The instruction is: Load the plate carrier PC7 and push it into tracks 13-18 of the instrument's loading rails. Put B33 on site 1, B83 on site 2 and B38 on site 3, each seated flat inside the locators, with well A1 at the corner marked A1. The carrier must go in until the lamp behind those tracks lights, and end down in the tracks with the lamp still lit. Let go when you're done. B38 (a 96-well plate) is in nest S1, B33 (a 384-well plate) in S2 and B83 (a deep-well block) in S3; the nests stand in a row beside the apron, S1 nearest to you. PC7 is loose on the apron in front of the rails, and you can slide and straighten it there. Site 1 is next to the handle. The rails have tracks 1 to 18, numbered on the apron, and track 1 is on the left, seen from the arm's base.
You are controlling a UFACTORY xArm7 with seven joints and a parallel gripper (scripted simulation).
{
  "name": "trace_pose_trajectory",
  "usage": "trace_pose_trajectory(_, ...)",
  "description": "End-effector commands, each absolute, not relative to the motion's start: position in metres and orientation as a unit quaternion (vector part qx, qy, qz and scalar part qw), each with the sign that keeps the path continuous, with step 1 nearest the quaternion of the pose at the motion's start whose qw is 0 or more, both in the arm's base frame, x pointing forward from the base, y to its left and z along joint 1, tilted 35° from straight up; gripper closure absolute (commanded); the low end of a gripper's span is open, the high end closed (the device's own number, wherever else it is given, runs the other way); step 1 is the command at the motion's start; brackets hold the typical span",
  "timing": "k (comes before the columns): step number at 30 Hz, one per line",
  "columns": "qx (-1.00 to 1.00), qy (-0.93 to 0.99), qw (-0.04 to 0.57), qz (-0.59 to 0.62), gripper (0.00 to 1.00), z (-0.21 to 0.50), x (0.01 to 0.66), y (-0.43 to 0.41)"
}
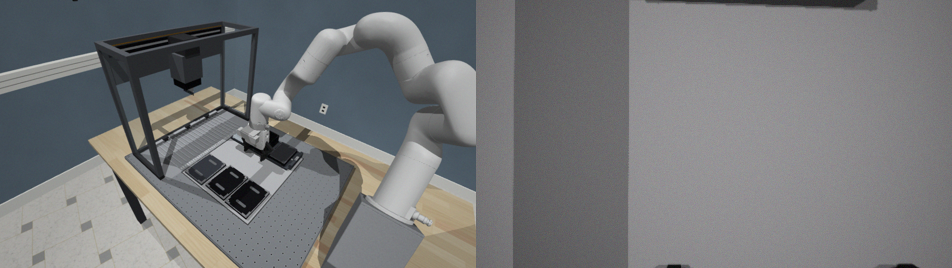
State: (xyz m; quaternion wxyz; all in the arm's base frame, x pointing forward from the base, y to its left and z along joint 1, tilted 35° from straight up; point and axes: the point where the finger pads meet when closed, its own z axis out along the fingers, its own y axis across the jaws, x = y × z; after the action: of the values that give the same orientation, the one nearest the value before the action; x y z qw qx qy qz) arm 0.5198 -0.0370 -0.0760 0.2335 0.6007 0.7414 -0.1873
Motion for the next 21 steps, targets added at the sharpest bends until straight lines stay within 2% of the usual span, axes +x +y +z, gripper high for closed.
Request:
trace_pose_trajectory(1, 0.600, 0.742, 0.234, -0.186, 0.00, -0.0750, 0.5212, -0.0356)
trace_pose_trajectory(21, 0.600, 0.742, 0.234, -0.186, 0.00, -0.0807, 0.5195, -0.0275)
